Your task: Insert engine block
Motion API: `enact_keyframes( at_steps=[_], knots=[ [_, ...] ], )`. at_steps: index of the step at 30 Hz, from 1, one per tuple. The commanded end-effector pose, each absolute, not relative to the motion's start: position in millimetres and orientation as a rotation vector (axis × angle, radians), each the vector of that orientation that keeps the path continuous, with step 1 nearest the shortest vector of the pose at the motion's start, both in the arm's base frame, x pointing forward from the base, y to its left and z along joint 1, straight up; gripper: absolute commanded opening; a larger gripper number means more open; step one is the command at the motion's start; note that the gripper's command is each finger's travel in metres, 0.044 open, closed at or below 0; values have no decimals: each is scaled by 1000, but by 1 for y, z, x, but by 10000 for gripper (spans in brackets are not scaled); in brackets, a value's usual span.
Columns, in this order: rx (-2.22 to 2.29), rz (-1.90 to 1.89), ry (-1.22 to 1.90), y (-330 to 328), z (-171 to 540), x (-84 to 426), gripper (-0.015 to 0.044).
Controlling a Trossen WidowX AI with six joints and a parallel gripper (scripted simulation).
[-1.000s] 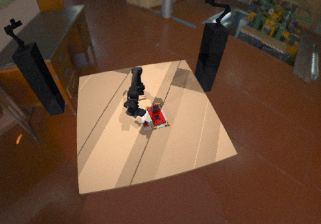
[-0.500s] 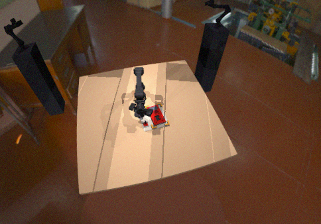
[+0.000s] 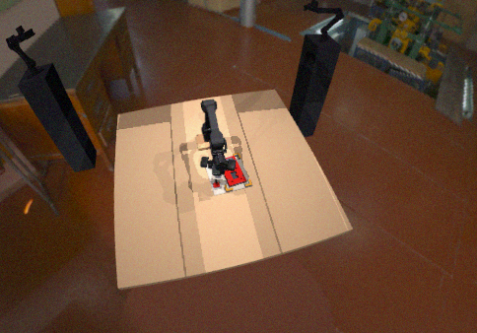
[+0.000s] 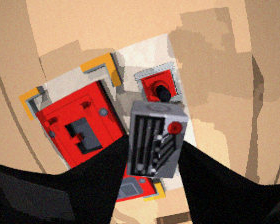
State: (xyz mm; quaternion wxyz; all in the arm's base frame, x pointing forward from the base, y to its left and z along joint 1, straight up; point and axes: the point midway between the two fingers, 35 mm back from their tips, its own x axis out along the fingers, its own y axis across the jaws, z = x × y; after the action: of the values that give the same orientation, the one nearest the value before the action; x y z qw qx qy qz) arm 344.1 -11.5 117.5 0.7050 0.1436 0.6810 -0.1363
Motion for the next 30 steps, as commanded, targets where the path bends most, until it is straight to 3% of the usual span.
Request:
enact_keyframes(
  at_steps=[1, 30],
  knots=[
    [268, -260, 1523, -1, 112, 343, 0],
    [-69, 78, 1539, 86, 83, 330, 0]
  ],
)
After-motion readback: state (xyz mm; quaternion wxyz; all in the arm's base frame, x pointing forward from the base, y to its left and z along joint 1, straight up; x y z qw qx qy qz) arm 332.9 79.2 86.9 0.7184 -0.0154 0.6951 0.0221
